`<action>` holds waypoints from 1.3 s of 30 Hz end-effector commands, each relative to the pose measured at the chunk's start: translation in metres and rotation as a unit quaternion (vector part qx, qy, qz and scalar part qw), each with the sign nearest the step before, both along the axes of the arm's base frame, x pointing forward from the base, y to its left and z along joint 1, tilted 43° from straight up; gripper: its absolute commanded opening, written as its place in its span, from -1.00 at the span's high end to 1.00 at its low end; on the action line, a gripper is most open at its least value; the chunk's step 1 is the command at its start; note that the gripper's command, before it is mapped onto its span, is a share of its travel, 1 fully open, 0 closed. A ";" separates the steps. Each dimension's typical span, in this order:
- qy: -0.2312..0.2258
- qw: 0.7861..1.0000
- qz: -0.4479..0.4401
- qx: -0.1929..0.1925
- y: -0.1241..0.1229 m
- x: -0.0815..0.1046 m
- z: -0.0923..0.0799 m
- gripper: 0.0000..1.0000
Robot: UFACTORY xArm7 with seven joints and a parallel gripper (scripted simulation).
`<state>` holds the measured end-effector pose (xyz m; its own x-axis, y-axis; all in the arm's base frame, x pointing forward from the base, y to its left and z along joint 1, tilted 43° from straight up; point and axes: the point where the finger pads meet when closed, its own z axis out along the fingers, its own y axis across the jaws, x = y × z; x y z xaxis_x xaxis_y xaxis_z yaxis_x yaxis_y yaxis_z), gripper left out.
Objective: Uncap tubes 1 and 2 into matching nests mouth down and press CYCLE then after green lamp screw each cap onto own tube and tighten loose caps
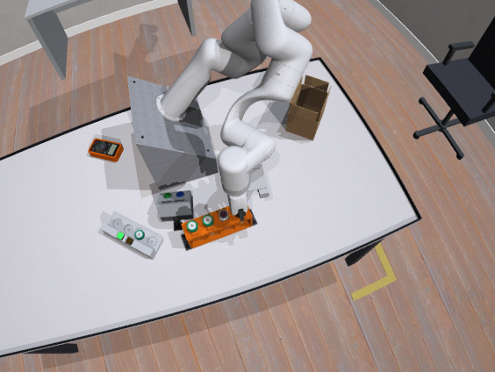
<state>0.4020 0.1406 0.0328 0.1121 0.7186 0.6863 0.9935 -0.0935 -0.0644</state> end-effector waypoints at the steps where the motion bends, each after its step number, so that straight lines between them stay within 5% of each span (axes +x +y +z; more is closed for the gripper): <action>1: 0.067 0.996 -0.060 -0.007 -0.001 0.002 0.001 1.00; 9: 0.201 0.958 -0.203 -0.004 -0.001 0.002 0.000 1.00; 17: 0.208 0.955 -0.211 -0.004 -0.001 0.002 0.000 1.00; 18: 0.208 0.955 -0.211 -0.004 -0.001 0.002 0.000 0.08; 28: 0.208 0.955 -0.211 -0.004 -0.001 0.002 0.000 0.08; 30: 0.153 0.977 -0.152 -0.005 -0.001 0.002 0.001 0.08; 32: 0.153 0.977 -0.152 -0.005 -0.001 0.002 0.001 0.08; 39: -0.004 1.000 0.017 -0.008 -0.001 0.002 0.001 0.08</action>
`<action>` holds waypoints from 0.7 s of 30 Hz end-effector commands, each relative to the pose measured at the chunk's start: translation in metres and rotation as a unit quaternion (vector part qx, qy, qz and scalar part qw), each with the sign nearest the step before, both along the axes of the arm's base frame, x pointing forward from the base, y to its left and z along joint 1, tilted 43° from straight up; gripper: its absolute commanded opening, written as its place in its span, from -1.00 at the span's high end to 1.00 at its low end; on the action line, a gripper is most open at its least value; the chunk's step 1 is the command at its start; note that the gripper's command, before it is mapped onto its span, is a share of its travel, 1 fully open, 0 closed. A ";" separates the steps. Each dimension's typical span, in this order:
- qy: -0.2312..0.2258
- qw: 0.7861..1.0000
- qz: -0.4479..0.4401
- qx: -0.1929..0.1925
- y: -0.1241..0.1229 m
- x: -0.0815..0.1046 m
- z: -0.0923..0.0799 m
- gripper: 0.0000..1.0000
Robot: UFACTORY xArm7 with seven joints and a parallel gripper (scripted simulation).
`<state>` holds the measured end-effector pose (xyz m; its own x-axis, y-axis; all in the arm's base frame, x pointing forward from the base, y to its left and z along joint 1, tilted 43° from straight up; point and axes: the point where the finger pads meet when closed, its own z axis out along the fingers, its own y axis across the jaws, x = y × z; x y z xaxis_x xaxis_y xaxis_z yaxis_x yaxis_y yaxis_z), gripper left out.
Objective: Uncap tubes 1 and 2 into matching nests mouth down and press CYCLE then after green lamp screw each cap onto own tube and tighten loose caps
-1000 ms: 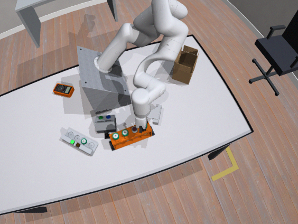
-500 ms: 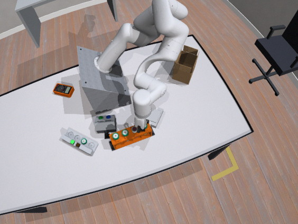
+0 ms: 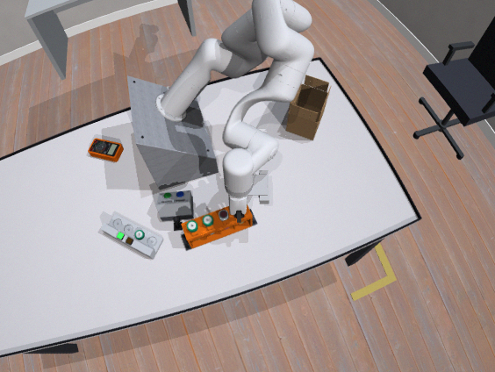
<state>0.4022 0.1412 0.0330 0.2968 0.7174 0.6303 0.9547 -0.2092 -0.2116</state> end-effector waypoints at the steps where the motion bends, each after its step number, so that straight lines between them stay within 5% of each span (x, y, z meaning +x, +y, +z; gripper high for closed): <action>1: -0.100 0.990 0.096 0.010 -0.002 0.001 0.001 0.08; 8: -0.228 0.944 0.237 0.011 -0.002 0.001 0.001 0.08; 10: -0.228 0.944 0.237 0.011 -0.002 0.001 0.001 0.08; 15: -0.328 0.878 0.348 0.012 -0.002 0.001 0.001 0.08; 21: -0.331 0.876 0.351 0.012 -0.002 0.001 0.000 0.08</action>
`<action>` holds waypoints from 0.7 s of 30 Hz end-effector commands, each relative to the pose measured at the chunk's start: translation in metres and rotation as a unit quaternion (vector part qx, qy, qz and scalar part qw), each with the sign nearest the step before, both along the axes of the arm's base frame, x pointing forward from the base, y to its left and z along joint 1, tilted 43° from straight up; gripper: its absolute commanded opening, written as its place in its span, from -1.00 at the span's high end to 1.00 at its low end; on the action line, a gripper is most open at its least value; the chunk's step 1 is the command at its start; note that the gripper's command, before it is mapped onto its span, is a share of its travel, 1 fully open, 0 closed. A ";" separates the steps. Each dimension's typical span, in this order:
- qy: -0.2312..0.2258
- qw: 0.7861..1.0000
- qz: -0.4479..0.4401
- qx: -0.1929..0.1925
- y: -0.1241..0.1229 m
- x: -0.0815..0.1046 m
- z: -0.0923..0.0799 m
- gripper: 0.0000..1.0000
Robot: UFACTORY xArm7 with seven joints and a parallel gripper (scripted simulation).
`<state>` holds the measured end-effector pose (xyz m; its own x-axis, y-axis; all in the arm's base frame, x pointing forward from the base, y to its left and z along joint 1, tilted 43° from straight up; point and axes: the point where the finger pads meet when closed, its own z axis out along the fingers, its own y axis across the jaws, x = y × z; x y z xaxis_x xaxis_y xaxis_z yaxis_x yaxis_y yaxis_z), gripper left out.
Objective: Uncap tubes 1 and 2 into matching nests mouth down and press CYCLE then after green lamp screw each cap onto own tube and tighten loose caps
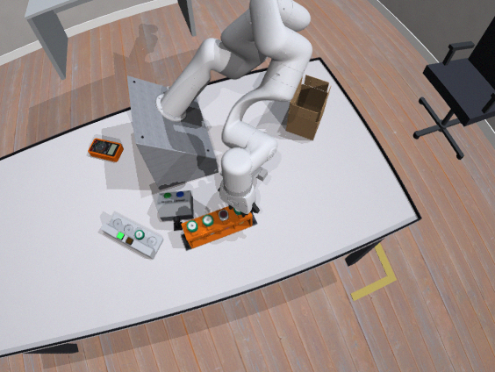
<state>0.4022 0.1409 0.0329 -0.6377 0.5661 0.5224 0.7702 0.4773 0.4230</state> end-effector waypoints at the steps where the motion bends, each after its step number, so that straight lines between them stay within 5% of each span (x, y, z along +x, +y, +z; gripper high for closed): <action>1: -0.009 1.000 0.001 0.004 -0.001 0.001 0.001 0.08; 2: -0.009 1.000 0.001 0.004 -0.001 0.001 0.001 1.00; 16: -0.009 1.000 0.001 0.004 -0.001 0.001 0.001 1.00; 21: 0.075 0.993 -0.091 0.004 -0.001 0.001 0.000 1.00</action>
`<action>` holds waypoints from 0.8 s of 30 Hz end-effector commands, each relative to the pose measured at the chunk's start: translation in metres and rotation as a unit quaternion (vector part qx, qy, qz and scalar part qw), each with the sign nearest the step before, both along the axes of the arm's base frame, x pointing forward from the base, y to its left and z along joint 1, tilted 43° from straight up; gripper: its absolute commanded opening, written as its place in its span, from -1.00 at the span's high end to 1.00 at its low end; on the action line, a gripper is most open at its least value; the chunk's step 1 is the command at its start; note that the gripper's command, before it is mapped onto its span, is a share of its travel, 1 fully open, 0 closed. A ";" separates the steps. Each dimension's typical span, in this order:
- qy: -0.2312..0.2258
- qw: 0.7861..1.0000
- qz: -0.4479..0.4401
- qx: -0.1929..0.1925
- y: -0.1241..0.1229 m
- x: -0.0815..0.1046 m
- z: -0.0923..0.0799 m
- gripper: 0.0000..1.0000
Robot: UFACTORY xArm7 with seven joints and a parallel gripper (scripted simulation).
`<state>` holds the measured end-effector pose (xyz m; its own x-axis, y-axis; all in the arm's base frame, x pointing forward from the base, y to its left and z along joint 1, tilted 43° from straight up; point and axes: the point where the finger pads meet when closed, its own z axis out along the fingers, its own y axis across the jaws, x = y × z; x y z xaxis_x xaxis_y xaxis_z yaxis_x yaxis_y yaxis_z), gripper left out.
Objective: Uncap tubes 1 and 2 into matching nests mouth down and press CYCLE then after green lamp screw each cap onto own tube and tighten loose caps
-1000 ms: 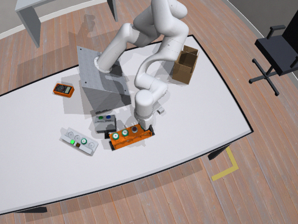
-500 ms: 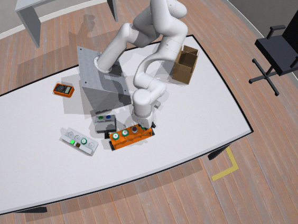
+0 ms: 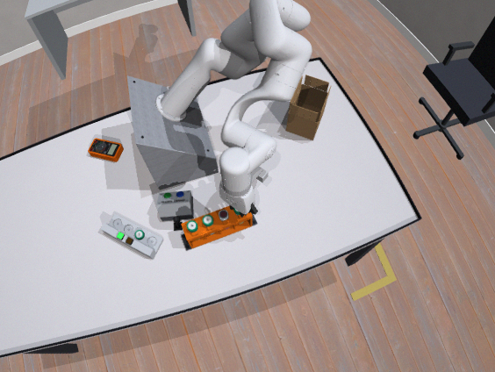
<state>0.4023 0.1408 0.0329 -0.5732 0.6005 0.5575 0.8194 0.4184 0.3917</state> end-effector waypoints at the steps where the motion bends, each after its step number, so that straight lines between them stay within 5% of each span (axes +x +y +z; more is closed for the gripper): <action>1: 0.053 0.997 -0.057 -0.002 -0.001 0.001 0.000 1.00; 10: 0.186 0.962 -0.201 -0.002 -0.001 0.001 0.000 1.00; 17: 0.297 0.899 -0.321 -0.001 -0.001 0.001 0.000 1.00; 19: 0.297 0.899 -0.321 -0.001 -0.001 0.001 0.000 1.00; 24: 0.371 0.838 -0.400 -0.001 -0.001 0.001 0.000 1.00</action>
